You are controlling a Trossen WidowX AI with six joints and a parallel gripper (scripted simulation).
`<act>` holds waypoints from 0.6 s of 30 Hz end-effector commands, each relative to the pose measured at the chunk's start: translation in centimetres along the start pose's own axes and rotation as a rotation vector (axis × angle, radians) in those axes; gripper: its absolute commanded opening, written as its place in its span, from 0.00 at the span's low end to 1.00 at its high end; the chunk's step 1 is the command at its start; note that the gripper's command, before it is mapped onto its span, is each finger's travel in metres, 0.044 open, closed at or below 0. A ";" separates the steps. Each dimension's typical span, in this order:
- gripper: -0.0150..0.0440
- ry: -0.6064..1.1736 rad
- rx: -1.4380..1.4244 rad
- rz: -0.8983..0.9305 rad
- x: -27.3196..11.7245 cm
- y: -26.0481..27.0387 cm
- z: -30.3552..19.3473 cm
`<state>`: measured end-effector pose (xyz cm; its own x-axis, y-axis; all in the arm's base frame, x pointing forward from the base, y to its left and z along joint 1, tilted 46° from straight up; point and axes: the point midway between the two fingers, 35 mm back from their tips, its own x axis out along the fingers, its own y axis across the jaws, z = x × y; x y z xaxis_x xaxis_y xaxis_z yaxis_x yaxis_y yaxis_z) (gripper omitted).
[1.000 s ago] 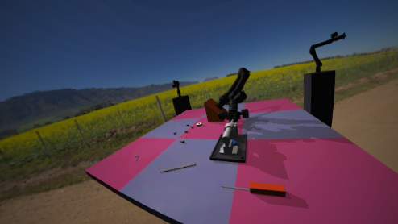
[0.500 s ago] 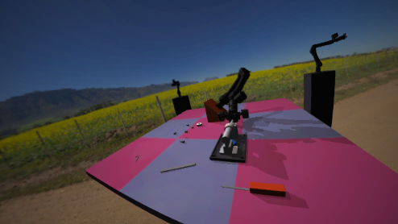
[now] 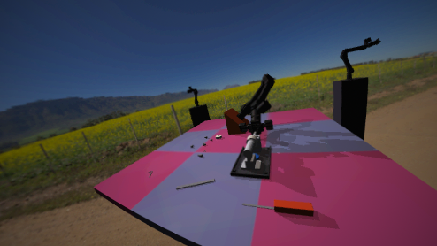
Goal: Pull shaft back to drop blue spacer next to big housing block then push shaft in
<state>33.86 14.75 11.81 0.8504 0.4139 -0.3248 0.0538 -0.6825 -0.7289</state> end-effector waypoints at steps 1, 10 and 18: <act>0.25 0.003 -0.004 0.003 0.3 0.0 -0.3; 0.34 -0.002 0.000 -0.001 0.0 0.0 0.0; 0.70 -0.002 0.000 -0.001 0.0 0.0 0.0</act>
<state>33.90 14.76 11.81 0.8496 0.4153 -0.3250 0.0547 -0.6824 -0.7290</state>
